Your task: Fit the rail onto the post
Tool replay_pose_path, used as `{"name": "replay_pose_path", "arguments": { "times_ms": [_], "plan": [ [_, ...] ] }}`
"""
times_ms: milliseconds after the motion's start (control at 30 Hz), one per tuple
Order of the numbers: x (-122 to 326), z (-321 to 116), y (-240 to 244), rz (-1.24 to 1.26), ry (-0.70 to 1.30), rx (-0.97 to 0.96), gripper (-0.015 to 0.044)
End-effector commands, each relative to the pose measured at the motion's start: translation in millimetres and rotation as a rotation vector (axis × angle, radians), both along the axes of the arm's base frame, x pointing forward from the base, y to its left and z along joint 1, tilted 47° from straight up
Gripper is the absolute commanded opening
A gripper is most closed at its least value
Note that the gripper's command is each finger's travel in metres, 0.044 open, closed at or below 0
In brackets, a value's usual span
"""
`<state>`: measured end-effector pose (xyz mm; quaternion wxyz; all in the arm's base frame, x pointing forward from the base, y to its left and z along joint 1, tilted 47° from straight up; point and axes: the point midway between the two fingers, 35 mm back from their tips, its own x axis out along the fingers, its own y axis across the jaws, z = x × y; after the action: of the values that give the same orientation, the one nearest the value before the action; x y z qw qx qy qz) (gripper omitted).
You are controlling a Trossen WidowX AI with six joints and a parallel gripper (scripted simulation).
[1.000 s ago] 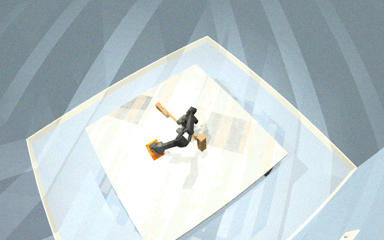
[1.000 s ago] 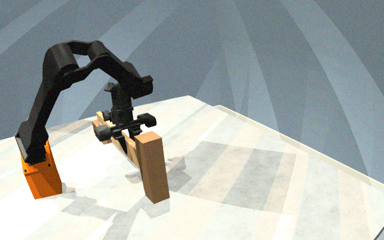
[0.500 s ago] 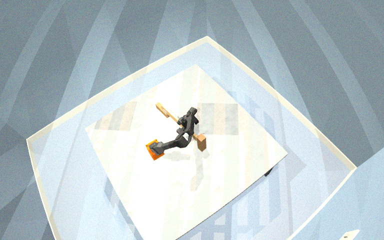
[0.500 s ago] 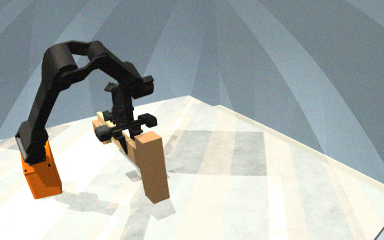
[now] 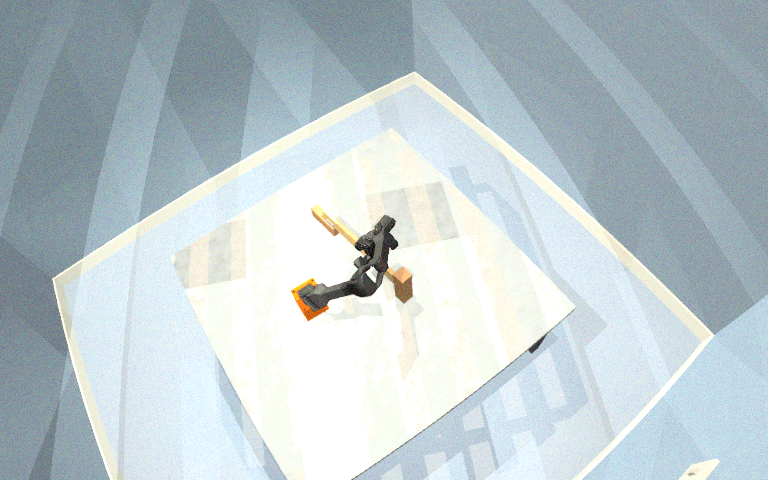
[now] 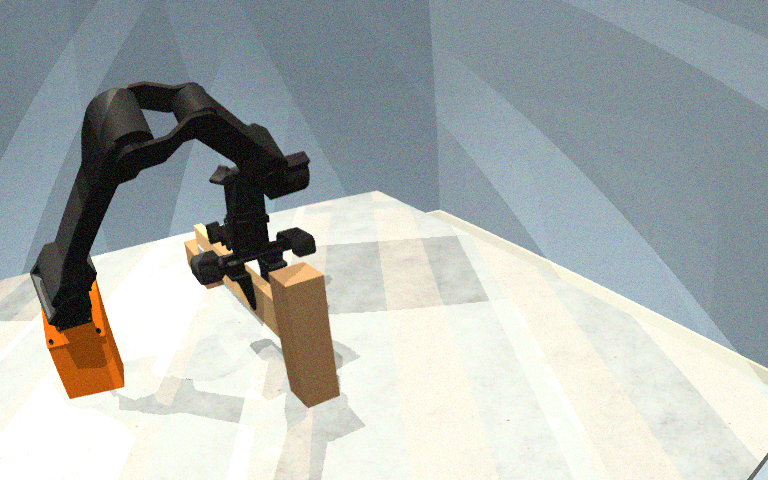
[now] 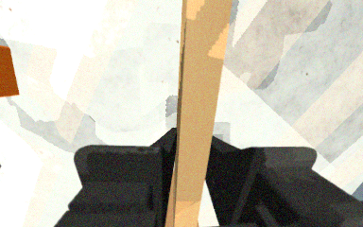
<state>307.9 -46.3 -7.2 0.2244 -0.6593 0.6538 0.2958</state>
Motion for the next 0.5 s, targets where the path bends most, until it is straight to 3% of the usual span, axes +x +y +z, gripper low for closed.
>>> {"name": "replay_pose_path", "arguments": {
  "times_ms": [0, 467],
  "plan": [
    [0.7, 2.2, -0.1, 0.007, -0.002, 0.0, 0.0],
    [1.2, 5.4, -3.1, 0.007, -0.002, -0.001, 0.0]
  ]
}}
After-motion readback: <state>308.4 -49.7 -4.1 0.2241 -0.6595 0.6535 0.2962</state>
